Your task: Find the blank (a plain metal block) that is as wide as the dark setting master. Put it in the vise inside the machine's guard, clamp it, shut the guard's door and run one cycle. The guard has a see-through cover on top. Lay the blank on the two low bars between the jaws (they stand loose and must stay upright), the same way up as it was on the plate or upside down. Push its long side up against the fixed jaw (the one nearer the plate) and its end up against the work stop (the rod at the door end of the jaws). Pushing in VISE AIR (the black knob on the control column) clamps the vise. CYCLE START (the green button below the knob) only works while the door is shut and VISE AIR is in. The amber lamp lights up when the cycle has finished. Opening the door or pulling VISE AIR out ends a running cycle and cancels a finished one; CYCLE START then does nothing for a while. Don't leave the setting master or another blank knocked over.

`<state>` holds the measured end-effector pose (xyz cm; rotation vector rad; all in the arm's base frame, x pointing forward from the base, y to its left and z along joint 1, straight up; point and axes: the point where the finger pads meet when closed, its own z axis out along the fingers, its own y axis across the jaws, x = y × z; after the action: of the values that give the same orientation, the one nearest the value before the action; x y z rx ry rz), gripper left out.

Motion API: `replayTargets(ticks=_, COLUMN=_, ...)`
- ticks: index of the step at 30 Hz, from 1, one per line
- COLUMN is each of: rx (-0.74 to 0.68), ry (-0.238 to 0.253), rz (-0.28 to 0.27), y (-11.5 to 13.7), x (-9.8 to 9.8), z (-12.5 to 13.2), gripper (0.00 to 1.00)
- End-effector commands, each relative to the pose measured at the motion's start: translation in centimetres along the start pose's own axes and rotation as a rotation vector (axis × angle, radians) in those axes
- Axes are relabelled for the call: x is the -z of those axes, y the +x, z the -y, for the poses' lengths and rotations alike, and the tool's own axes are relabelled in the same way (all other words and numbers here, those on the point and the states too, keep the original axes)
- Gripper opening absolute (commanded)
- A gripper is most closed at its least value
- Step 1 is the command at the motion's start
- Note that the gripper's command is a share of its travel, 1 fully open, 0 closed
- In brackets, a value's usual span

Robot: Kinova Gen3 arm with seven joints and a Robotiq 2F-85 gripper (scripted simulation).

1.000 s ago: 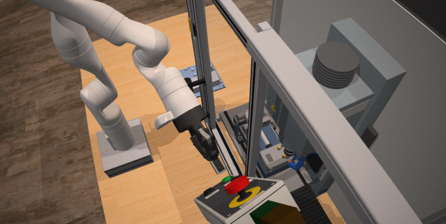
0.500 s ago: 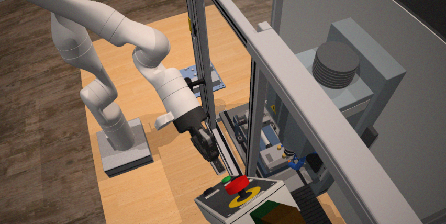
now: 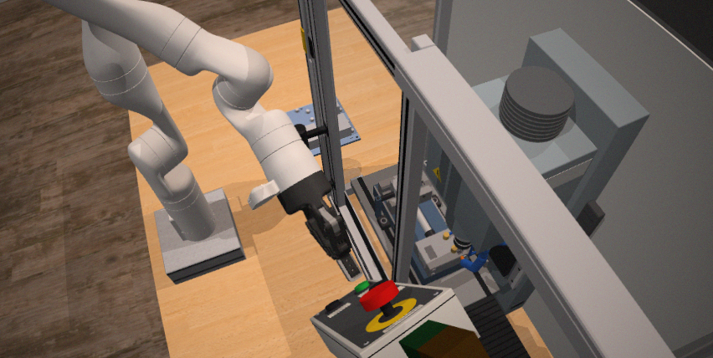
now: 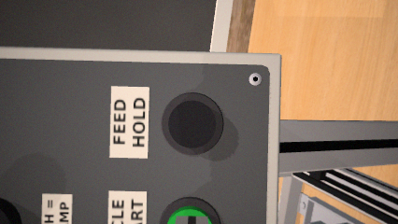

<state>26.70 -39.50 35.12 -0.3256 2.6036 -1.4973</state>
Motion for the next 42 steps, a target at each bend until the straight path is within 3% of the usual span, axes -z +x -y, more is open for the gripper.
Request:
replayTargets(ticks=1, rx=-0.003, ry=0.002, rz=0.002, y=-0.04, x=-0.14, z=0.11, gripper=0.10)
replayTargets(ticks=42, rx=-0.006, ry=0.002, rz=0.004, y=-0.09, x=-0.86, z=0.18, gripper=0.10)
